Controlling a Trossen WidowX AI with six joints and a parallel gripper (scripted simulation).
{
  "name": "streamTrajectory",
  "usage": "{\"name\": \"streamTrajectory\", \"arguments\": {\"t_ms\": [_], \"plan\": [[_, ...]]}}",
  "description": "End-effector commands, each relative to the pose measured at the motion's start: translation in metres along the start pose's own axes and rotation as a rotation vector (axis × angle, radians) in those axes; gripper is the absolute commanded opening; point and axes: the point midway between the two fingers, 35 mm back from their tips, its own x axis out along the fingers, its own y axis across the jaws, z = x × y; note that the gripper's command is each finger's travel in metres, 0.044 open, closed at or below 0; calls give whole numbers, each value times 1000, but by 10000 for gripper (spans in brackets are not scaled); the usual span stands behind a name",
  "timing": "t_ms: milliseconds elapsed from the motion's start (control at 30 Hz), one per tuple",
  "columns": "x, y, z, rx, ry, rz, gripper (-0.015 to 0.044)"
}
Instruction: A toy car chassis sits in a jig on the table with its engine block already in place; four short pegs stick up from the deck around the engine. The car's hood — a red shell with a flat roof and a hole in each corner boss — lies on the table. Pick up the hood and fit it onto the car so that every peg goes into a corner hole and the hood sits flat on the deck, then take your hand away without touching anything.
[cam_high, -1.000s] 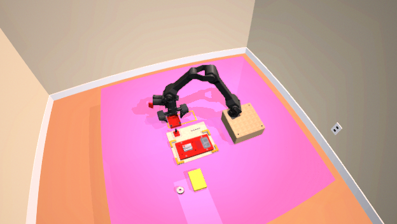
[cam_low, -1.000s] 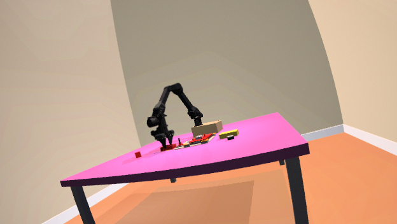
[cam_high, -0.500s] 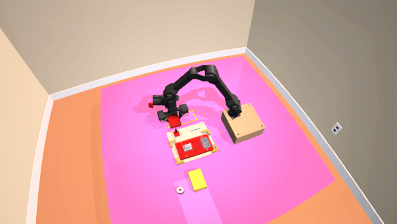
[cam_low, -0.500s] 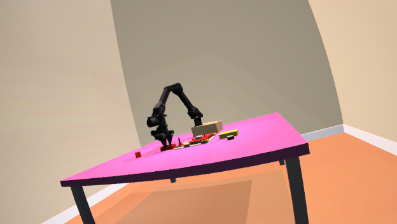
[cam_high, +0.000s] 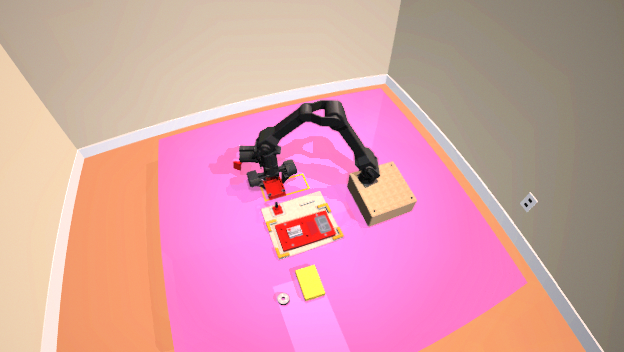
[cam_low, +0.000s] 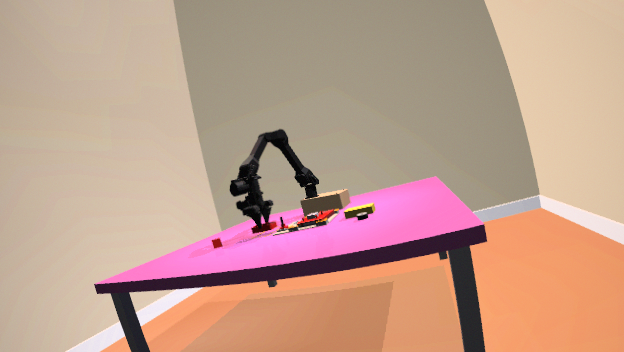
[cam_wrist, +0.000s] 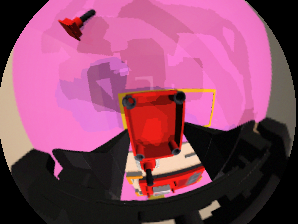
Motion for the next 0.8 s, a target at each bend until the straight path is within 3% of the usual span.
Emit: {"name": "streamTrajectory", "arguments": {"t_ms": [0,767], "plan": [[-15,3,1,-3,-7,17,0],[-66,2,1,-3,-7,17,0]]}}
